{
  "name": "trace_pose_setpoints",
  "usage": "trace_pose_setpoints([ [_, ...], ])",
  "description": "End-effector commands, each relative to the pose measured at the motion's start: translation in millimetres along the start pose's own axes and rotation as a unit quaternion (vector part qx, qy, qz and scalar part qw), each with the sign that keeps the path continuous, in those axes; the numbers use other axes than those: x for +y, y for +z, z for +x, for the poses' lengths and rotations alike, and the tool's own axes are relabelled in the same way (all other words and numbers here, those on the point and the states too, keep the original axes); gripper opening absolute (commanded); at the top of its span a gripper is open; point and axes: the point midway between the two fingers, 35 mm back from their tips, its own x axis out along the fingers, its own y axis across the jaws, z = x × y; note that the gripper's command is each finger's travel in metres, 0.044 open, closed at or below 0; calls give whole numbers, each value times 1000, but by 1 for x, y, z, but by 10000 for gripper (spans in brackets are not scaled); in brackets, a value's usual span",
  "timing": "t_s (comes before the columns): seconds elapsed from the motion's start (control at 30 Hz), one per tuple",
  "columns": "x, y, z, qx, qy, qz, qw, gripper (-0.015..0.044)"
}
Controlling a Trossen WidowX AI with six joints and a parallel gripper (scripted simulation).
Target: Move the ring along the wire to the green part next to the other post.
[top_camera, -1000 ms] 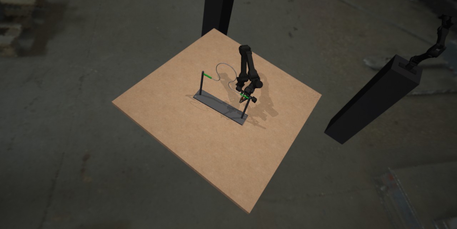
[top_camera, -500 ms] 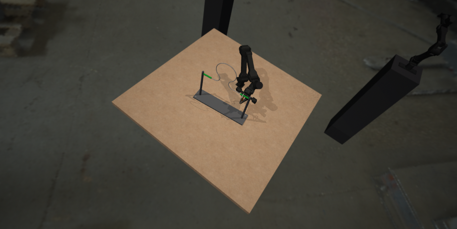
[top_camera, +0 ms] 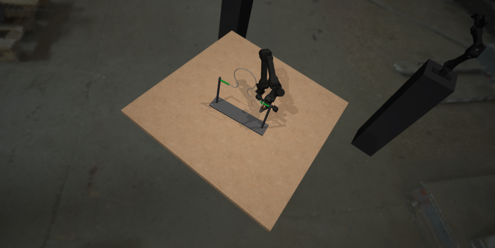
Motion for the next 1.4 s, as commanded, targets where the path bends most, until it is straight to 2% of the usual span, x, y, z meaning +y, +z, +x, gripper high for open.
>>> trace_pose_setpoints([
  [0.0,0,0,0,0,0,0,1000,-45],
  [0.27,0,0,-1,1,0,0,1000,160],
  [0.83,0,-1,-49,2,-1,3,1000,160],
  [1.37,0,-1,-50,2,-1,3,1000,160],
])
